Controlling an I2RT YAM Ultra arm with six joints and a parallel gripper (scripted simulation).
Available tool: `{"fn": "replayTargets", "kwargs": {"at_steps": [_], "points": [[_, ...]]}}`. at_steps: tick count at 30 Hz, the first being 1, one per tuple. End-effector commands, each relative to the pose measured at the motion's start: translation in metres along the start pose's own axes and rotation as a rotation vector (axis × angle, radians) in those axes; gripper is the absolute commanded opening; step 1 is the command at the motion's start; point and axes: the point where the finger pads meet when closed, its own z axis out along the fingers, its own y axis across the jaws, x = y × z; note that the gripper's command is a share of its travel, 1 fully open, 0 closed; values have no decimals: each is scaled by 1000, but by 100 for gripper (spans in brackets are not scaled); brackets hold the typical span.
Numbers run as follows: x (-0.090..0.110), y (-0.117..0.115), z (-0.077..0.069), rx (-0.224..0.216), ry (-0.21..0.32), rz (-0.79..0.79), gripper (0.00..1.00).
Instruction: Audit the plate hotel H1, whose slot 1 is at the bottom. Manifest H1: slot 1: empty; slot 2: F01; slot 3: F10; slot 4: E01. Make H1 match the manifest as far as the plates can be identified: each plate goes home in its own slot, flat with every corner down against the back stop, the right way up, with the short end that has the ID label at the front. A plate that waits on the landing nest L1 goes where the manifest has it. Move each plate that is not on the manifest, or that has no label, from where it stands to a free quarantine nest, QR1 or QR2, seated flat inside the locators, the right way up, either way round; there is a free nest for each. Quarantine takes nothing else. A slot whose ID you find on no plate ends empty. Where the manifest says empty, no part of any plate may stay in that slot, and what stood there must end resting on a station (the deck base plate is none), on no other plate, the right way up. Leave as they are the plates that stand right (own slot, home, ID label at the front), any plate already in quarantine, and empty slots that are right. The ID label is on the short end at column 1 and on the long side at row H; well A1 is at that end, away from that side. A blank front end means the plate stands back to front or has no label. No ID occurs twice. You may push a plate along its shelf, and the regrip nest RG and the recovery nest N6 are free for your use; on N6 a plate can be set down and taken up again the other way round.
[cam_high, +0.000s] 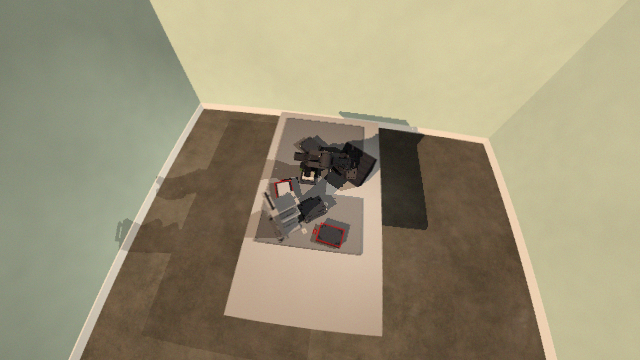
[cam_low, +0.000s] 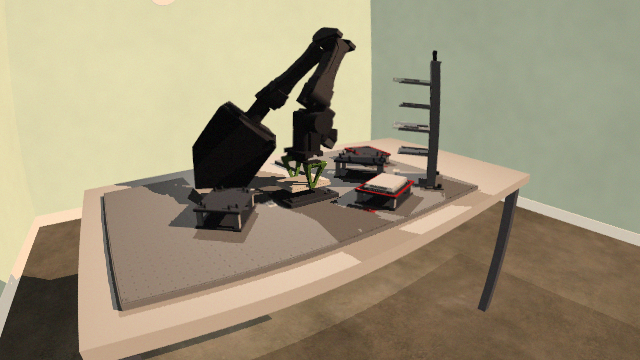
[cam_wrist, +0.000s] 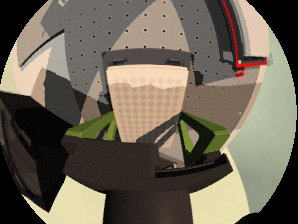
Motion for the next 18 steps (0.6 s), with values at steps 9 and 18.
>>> {"fn": "replayTargets", "kwargs": {"at_steps": [9,18], "points": [[-2,-12,-21,28,-12,-7,86],[-2,-12,-28,28,-11,-7,86]]}}
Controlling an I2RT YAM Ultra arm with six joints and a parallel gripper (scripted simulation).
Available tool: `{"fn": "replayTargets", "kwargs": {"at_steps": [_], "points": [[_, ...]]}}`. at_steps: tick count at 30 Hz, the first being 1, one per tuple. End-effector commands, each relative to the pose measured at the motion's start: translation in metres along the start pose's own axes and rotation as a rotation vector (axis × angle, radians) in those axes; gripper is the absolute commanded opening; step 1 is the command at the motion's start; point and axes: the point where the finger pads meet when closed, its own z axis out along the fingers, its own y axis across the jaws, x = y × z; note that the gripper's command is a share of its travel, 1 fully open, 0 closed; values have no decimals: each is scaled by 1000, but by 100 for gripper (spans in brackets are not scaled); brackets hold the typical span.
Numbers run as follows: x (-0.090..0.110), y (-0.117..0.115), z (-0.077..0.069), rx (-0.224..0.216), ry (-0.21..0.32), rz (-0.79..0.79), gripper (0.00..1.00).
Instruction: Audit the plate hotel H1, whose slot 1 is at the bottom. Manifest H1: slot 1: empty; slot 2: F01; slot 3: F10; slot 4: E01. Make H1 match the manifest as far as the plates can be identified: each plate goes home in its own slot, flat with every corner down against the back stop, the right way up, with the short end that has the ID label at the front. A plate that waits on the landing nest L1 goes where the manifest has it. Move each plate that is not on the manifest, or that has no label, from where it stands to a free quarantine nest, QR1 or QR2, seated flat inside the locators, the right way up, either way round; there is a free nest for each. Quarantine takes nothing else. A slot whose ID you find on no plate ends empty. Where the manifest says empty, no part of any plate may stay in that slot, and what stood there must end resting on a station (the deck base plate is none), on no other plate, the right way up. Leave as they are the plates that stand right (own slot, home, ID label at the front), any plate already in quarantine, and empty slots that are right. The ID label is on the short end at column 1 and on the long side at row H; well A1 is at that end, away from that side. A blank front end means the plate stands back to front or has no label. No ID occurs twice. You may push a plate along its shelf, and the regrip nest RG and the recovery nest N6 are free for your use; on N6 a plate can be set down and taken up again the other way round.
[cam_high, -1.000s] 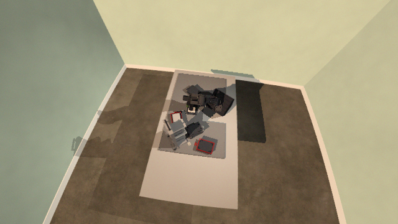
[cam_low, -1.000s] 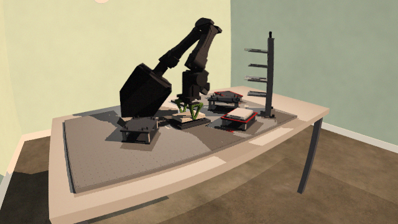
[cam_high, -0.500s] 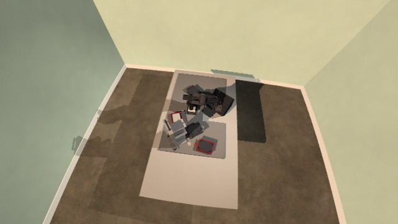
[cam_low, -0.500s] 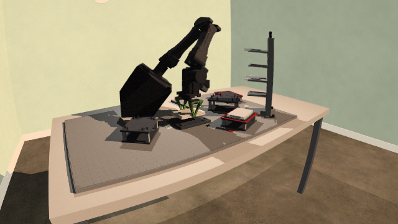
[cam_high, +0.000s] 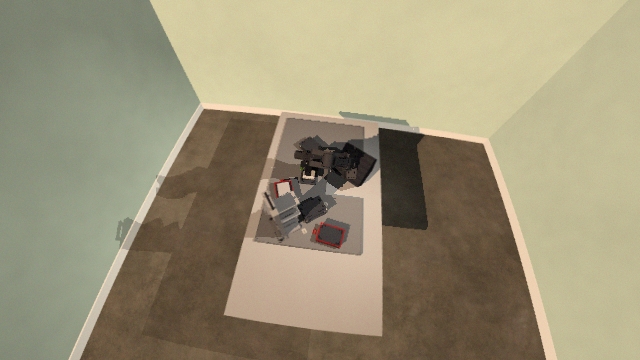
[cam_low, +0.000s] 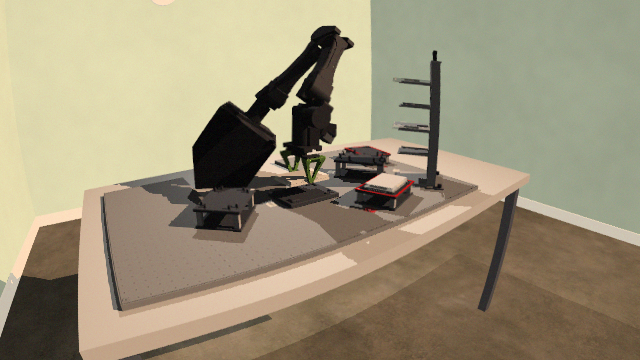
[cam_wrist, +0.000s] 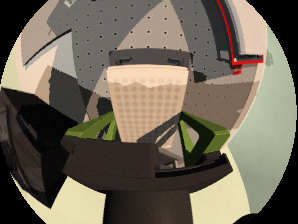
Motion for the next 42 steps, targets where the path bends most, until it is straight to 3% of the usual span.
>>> {"fn": "replayTargets", "kwargs": {"at_steps": [1,30,42], "points": [[-3,-17,-15,37,-11,-13,86],[-3,-16,-42,37,-9,-14,86],[-2,-15,-69,36,-7,-14,86]]}}
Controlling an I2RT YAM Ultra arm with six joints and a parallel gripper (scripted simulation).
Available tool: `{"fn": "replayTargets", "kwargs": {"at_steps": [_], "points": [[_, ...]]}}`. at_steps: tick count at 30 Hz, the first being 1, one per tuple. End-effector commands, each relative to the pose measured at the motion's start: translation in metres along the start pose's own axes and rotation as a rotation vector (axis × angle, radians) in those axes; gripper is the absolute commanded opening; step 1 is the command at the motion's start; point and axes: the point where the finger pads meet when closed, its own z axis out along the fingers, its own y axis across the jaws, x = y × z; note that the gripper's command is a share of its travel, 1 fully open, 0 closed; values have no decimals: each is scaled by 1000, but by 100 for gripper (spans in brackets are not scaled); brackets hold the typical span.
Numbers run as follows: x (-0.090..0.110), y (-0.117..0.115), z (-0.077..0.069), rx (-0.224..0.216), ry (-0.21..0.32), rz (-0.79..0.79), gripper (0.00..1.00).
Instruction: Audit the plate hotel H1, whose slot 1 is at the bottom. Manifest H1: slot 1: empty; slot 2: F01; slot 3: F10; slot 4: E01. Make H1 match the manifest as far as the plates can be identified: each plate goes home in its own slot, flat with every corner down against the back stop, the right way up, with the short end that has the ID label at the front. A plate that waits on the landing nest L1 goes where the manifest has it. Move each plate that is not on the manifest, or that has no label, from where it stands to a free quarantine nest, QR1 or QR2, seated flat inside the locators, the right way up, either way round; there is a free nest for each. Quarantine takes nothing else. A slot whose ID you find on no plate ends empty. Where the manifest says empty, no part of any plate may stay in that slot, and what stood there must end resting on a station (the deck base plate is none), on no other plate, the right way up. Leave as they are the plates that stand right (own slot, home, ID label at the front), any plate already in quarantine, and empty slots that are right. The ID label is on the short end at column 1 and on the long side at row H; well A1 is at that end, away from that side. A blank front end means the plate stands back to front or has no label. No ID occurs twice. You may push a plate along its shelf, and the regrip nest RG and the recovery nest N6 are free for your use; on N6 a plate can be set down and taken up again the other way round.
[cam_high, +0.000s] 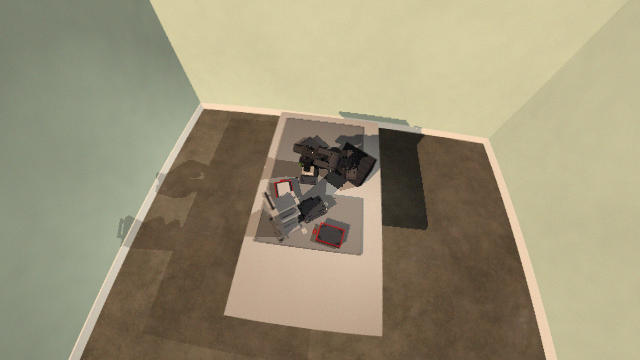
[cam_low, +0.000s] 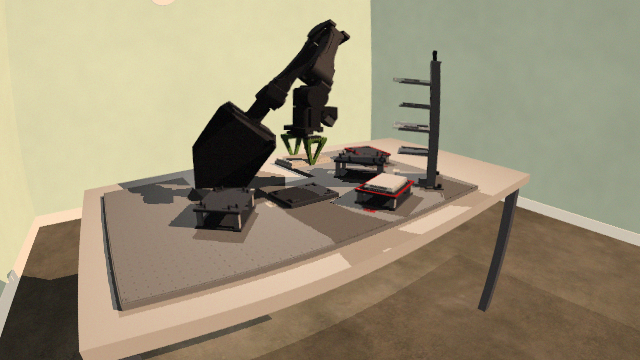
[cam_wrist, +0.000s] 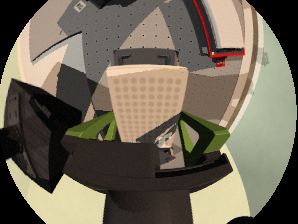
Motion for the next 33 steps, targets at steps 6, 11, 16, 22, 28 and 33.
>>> {"fn": "replayTargets", "kwargs": {"at_steps": [6,11,16,22,28,33], "points": [[-5,-7,-34,20,-11,-10,86],[-4,-7,-42,20,-11,-10,86],[-4,-6,-56,19,-9,-10,86],[-4,-6,-72,19,-8,-10,86],[-4,-5,-83,19,-7,-10,86],[-4,-5,-96,18,-6,-10,86]]}}
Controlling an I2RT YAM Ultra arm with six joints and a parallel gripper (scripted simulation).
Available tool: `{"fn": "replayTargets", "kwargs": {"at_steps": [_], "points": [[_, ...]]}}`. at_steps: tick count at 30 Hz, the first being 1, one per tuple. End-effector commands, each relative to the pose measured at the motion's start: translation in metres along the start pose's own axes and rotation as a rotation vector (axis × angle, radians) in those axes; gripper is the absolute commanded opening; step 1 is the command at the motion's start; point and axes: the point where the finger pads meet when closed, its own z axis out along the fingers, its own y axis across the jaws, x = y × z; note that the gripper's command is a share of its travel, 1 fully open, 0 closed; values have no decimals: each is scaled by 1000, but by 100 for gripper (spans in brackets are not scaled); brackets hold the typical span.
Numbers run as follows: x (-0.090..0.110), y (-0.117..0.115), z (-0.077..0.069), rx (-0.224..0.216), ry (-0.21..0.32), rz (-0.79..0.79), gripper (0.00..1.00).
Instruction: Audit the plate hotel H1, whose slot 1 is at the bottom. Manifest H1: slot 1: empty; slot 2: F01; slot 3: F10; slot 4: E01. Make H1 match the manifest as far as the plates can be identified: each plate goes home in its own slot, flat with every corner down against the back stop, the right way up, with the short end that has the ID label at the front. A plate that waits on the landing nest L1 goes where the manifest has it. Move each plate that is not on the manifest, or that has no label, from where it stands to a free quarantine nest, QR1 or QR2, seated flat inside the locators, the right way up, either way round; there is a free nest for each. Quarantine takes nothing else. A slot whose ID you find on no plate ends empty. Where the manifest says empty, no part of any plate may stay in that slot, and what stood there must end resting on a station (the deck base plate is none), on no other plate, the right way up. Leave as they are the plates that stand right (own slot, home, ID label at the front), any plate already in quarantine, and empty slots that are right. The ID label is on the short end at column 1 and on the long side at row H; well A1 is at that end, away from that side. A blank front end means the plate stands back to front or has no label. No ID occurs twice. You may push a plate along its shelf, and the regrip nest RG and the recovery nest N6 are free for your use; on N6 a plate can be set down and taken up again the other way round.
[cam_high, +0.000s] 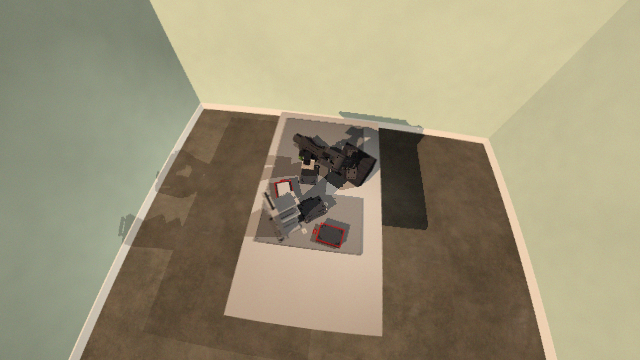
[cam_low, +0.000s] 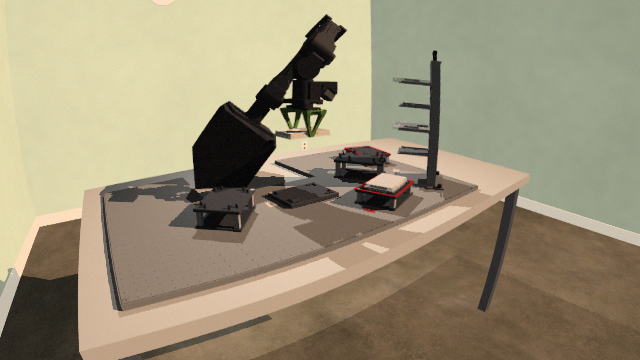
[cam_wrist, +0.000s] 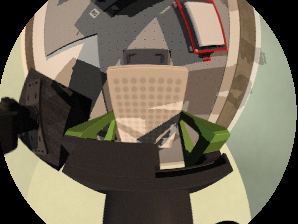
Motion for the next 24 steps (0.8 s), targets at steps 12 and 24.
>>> {"fn": "replayTargets", "kwargs": {"at_steps": [12,24], "points": [[-7,-4,-47,27,-3,39,86],[-3,-2,-65,4,-17,135,86]]}}
